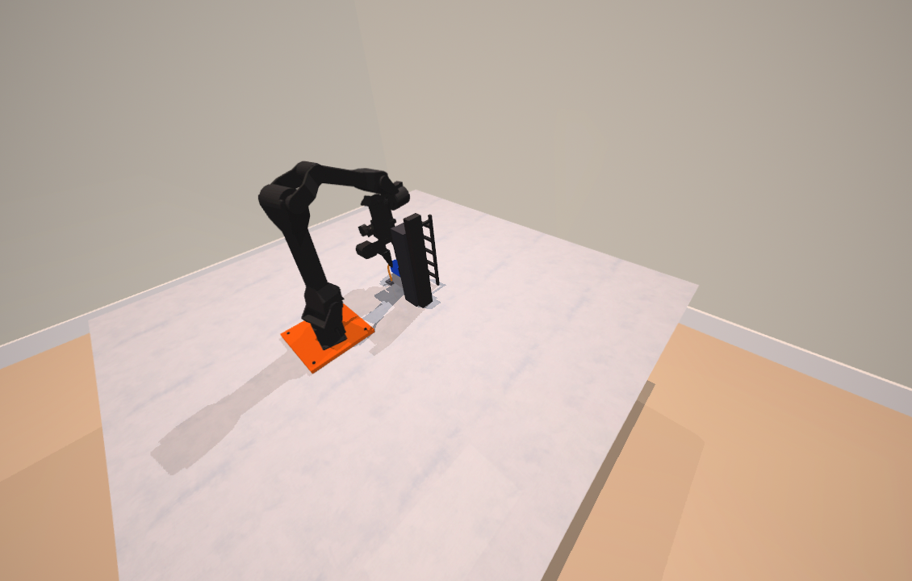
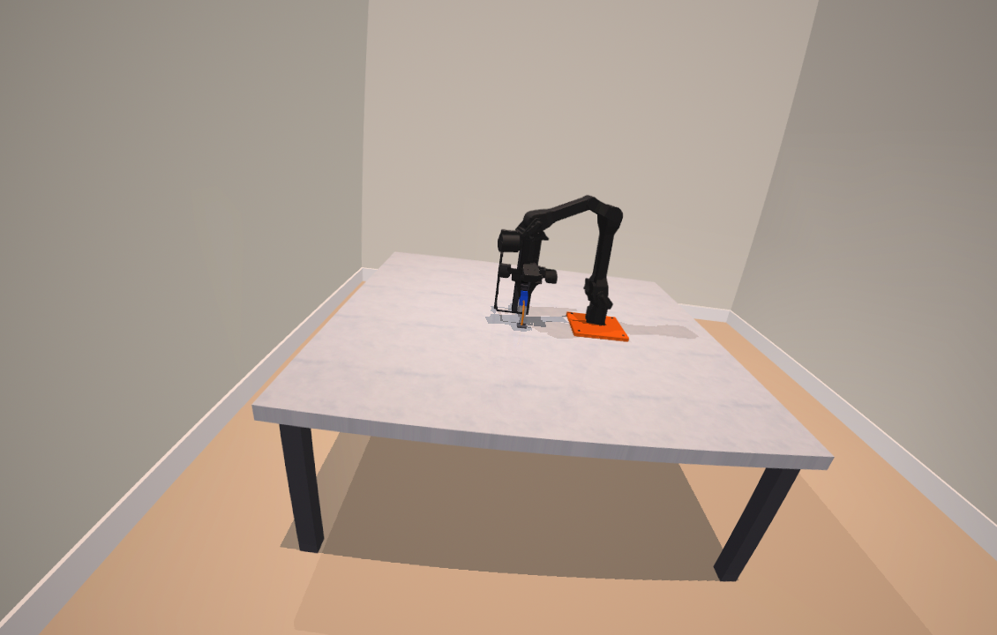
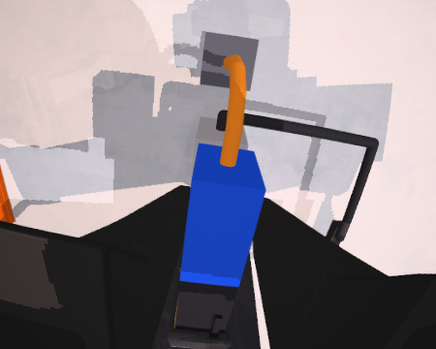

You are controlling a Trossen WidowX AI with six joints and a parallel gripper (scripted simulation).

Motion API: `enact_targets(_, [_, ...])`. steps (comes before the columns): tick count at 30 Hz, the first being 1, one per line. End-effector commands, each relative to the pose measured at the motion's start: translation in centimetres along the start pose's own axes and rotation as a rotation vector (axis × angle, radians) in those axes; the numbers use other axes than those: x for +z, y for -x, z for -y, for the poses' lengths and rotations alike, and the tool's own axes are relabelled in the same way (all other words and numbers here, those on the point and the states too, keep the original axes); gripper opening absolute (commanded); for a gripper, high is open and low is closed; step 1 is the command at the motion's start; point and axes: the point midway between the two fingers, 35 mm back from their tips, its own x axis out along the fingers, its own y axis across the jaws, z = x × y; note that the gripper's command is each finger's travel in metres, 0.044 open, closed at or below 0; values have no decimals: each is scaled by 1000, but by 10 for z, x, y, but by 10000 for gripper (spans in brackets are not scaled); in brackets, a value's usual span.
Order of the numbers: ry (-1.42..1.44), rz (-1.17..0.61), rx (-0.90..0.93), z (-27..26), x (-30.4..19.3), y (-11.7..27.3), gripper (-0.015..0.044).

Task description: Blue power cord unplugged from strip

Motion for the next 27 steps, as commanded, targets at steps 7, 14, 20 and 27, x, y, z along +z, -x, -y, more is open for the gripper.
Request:
enact_targets(7, [38,99,-3,-4,45,8,0])
enact_targets(14, [40,100,-2,-6,39,6,131])
enact_targets(20, [40,100,-2,-6,39,6,289])
enact_targets(27, [40,103,-2,-5,67,15,440])
